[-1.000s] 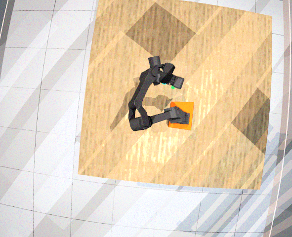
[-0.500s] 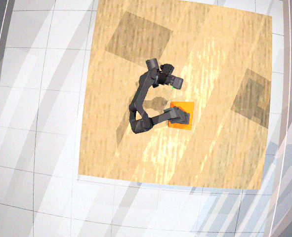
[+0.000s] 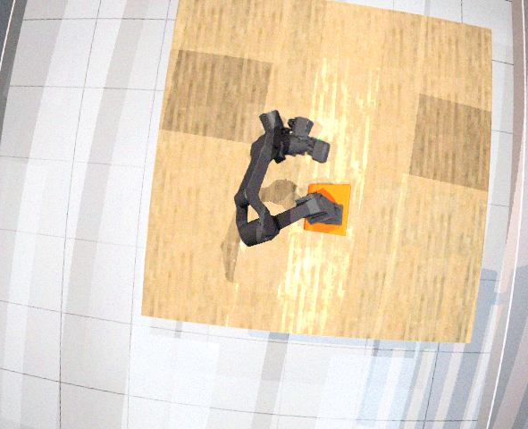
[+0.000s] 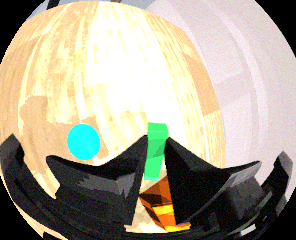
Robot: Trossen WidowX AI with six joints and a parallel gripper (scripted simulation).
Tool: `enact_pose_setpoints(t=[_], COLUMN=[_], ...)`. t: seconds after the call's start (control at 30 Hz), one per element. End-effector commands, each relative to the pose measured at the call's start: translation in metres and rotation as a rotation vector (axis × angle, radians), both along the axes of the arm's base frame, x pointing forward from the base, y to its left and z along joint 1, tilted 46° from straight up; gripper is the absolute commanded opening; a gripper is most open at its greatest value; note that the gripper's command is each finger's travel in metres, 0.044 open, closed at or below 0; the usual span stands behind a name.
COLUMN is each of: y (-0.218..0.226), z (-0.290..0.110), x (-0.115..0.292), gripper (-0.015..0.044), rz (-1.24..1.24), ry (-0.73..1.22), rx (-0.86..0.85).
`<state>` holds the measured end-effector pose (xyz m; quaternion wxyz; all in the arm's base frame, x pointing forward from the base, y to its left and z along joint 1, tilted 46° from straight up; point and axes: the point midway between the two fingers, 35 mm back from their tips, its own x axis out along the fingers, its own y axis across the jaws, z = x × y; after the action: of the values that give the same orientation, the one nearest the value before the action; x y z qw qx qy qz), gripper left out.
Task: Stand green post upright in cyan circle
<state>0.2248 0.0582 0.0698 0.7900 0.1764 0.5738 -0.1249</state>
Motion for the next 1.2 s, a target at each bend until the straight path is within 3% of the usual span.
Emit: enact_pose_setpoints(t=[0.0,1.17], y=[-0.0005,0.0014], z=[0.0005,0.0071], x=[0.0006,0.0045], gripper=[0.0023,0.0023], rz=[-0.016,-0.106], ry=[-0.029,-0.235], rx=[-0.016,-0.087])
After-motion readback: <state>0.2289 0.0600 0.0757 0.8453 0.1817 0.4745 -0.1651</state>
